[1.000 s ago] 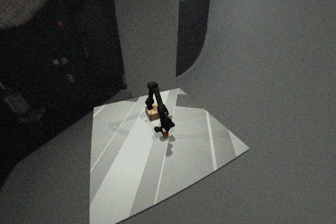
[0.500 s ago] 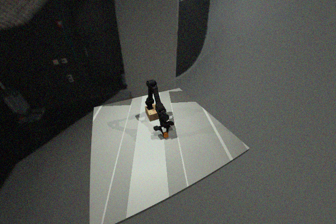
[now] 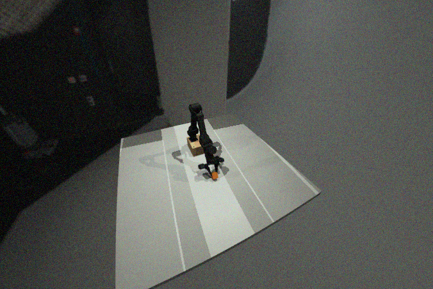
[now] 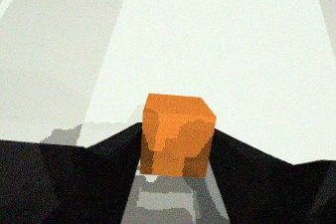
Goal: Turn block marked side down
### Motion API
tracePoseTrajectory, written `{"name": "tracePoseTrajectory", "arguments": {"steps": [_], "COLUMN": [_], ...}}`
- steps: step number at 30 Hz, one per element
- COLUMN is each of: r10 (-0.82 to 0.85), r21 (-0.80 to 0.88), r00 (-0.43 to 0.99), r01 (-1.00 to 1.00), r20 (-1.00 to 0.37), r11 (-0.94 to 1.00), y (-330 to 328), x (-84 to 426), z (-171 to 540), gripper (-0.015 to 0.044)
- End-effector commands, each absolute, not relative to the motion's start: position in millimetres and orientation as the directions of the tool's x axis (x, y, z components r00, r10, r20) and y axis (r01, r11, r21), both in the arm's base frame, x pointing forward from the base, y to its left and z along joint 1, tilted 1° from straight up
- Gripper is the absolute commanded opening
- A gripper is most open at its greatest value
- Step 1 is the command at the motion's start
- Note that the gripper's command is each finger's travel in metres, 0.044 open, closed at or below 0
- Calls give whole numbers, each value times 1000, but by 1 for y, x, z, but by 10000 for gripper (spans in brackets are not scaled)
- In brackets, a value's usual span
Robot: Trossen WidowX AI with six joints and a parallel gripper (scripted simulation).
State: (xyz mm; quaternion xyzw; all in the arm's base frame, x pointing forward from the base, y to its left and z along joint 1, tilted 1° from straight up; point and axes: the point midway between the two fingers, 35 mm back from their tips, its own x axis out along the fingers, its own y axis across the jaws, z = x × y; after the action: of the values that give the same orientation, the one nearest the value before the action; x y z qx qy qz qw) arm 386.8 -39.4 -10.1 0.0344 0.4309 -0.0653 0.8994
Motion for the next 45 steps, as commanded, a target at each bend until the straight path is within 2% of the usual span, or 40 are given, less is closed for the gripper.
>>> {"name": "tracePoseTrajectory", "arguments": {"steps": [1,27,45], "r10": [-99,-132,-135], "r21": [-2,-2,-1], "r00": [648,868,885], "r01": [148,150,150], "r20": [-755,-478,-447], "r11": [989,989,989], "y": [-40,-39,-39], "x": [385,372,371], "z": [-25,-35,-31], "gripper": [0,0,0]}}
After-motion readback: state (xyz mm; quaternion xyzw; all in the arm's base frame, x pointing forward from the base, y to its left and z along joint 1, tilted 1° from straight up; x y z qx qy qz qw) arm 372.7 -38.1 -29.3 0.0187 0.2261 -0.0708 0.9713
